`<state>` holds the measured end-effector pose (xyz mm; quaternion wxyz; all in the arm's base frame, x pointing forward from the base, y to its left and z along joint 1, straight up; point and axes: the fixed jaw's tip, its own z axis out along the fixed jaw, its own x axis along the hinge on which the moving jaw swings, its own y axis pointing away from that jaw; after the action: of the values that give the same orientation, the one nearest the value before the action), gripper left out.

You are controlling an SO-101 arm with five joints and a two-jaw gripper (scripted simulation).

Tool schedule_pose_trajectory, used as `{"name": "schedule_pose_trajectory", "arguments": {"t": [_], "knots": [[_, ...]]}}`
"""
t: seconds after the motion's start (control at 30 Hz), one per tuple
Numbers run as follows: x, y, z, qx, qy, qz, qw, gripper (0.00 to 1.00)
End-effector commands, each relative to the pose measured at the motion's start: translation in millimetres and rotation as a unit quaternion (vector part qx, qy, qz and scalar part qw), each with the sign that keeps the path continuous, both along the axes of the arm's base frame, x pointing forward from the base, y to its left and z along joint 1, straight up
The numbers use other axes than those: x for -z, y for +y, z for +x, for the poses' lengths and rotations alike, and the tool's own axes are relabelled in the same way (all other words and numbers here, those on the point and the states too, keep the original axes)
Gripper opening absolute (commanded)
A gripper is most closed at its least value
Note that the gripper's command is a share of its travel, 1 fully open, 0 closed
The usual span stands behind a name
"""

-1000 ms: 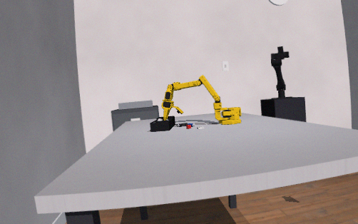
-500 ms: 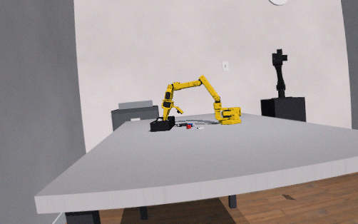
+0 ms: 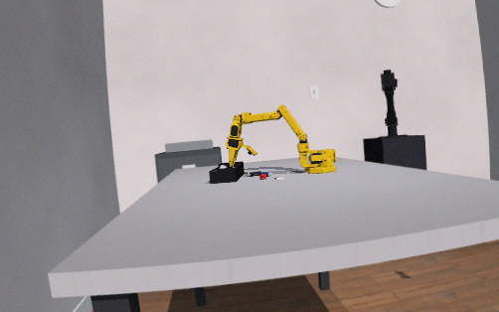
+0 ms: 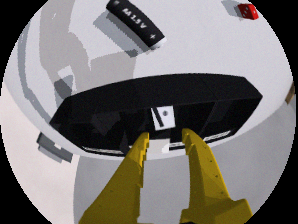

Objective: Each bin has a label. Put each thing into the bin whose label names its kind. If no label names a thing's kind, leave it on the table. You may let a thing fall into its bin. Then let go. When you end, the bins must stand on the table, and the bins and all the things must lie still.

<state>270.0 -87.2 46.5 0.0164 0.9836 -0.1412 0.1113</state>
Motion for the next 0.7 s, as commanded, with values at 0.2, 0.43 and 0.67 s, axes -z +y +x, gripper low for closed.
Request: {"name": "schedule_pose_trajectory", "arguments": {"t": [0.2,0.43,0.67], "knots": [[-45.4,-2.6,-0.2,0.001,-0.039,-0.012,0.999,0.17],[-49.4,-2.2,-1.7,0.001,-0.039,-0.012,0.999,0.17],[-49.5,-2.2,-1.7,0.001,-0.039,-0.012,0.999,0.17]]}}
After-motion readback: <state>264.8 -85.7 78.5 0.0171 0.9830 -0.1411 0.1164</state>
